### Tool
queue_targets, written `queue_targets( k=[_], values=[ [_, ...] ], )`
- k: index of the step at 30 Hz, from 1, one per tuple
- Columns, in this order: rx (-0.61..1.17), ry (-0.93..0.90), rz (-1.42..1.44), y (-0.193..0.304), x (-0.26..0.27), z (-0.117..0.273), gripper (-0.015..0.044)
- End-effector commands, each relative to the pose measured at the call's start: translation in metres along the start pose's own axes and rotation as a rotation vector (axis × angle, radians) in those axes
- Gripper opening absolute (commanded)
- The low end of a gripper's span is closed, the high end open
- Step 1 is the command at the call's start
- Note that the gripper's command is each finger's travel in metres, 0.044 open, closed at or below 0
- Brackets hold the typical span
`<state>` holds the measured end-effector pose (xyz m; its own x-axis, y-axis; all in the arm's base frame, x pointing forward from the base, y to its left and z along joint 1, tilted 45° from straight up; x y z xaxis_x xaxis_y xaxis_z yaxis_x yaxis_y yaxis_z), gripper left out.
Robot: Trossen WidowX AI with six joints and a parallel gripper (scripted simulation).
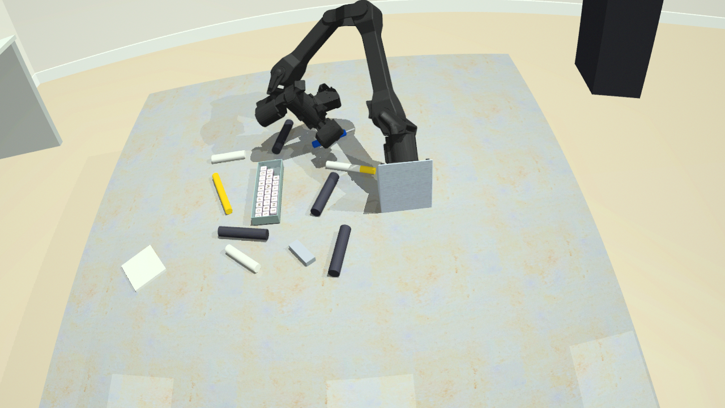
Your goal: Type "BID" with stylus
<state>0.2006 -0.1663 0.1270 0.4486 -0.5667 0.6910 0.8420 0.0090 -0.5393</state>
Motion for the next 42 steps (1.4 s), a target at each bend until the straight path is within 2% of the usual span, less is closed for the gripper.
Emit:
queue_targets(
  k=[1, 4, 11, 17, 27, 32, 42],
  values=[
    [0.000, 0.000, 0.000, 0.000, 0.000, 0.000, 0.0124],
    [0.000, 0.000, 0.000, 0.000, 0.000, 0.000, 0.0045],
    [0.000, 0.000, 0.000, 0.000, 0.000, 0.000, 0.0000],
    [0.001, 0.001, 0.001, -0.002, 0.000, 0.004, 0.0000],
    [0.002, 0.005, 0.004, -0.023, 0.001, 0.041, 0.0000],
    [0.001, 0.005, 0.004, -0.024, 0.001, 0.043, 0.0000],
    [0.074, 0.166, 0.329, 0.008, -0.017, 0.057, 0.0000]
  ],
)
Point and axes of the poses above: the point midway between the two fingers, 35 mm back from their tips, its own z axis back along the fingers, its own x axis across the jaws, y = z × x, the point moved 1 cm from there along z, back along the fingers, and after that the axes turned 3 degrees about -z, right-handed, at the moved point
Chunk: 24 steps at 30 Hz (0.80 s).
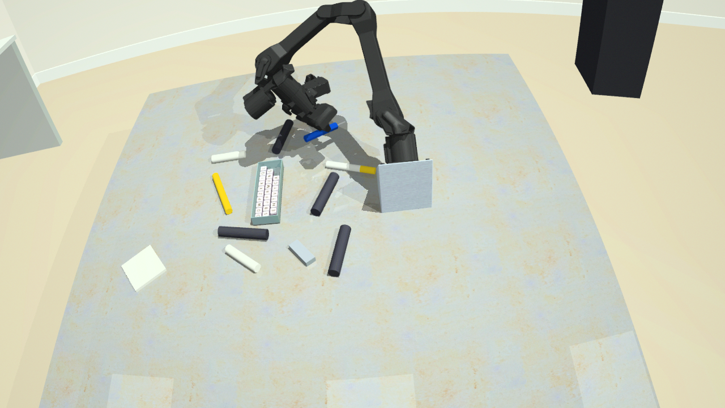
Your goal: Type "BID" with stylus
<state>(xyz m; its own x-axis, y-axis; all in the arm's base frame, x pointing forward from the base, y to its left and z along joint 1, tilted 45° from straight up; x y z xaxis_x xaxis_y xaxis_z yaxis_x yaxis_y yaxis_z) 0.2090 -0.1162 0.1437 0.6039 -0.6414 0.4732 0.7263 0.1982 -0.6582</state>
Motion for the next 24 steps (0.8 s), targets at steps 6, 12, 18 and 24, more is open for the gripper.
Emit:
queue_targets(
  k=[6, 12, 18, 24],
  values=[
    [0.106, 0.135, 0.306, 0.036, -0.011, 0.017, 0.0000],
    [0.209, 0.220, 0.527, 0.061, -0.021, 0.031, 0.0000],
    [0.334, 0.284, 0.745, 0.087, -0.033, 0.048, 0.0000],
    [0.475, 0.331, 0.961, 0.112, -0.046, 0.067, 0.0000]
  ],
)
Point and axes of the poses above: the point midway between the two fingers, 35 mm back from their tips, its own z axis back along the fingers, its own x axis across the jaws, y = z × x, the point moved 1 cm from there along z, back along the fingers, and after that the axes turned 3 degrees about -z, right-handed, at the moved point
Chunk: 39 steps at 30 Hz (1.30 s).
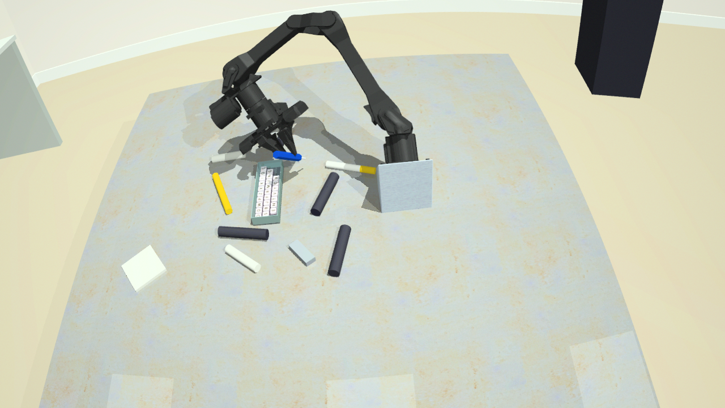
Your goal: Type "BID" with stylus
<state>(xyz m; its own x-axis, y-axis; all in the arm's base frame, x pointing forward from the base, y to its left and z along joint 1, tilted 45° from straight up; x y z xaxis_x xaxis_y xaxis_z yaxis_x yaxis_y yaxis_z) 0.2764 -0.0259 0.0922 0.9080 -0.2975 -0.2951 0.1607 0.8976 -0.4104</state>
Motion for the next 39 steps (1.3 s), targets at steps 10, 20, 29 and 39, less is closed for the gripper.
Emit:
queue_targets(
  k=[10, 20, 29, 39],
  values=[
    [0.263, 0.027, 0.466, 0.065, 0.018, 0.013, 0.0000],
    [0.455, -0.011, 0.783, 0.109, 0.027, 0.025, 0.0000],
    [0.454, -0.011, 0.782, 0.101, 0.039, 0.006, 0.0000],
    [0.453, -0.011, 0.782, 0.097, 0.045, -0.003, 0.0000]
  ],
)
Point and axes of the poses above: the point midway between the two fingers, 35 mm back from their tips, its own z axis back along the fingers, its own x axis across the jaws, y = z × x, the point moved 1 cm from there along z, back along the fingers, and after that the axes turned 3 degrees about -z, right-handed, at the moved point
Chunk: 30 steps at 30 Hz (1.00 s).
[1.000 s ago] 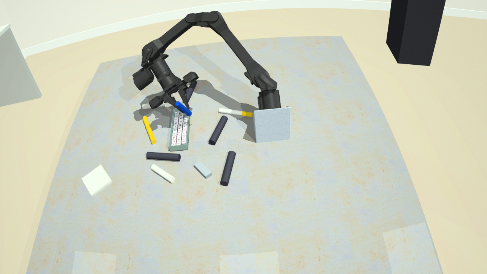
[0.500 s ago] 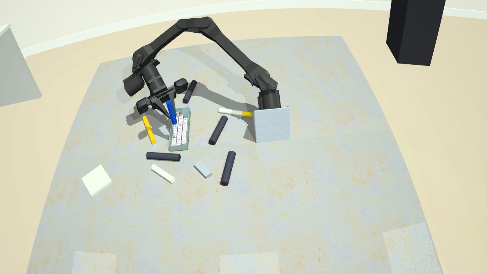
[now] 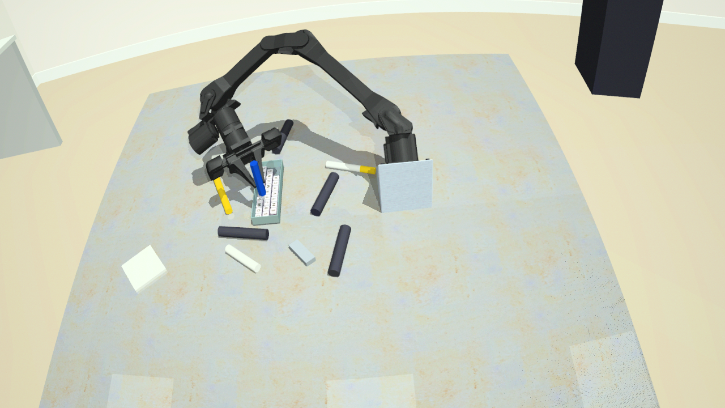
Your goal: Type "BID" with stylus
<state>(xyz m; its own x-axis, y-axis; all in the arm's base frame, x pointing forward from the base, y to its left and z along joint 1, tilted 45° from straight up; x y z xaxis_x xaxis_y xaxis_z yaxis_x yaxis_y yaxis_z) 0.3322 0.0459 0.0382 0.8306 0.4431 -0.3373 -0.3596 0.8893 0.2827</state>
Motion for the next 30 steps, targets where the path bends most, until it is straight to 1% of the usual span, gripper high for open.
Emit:
queue_targets(
  k=[1, 9, 12, 30],
  values=[
    [-0.002, 0.004, 0.010, 0.0012, 0.0005, -0.0016, 0.0000],
    [-0.002, 0.004, 0.010, 0.0012, 0.0005, -0.0016, 0.0000],
    [-0.003, 0.004, 0.010, 0.0005, 0.0024, -0.0014, 0.0079],
    [-0.003, 0.004, 0.010, -0.0064, 0.0043, -0.0048, 0.0081]
  ],
)
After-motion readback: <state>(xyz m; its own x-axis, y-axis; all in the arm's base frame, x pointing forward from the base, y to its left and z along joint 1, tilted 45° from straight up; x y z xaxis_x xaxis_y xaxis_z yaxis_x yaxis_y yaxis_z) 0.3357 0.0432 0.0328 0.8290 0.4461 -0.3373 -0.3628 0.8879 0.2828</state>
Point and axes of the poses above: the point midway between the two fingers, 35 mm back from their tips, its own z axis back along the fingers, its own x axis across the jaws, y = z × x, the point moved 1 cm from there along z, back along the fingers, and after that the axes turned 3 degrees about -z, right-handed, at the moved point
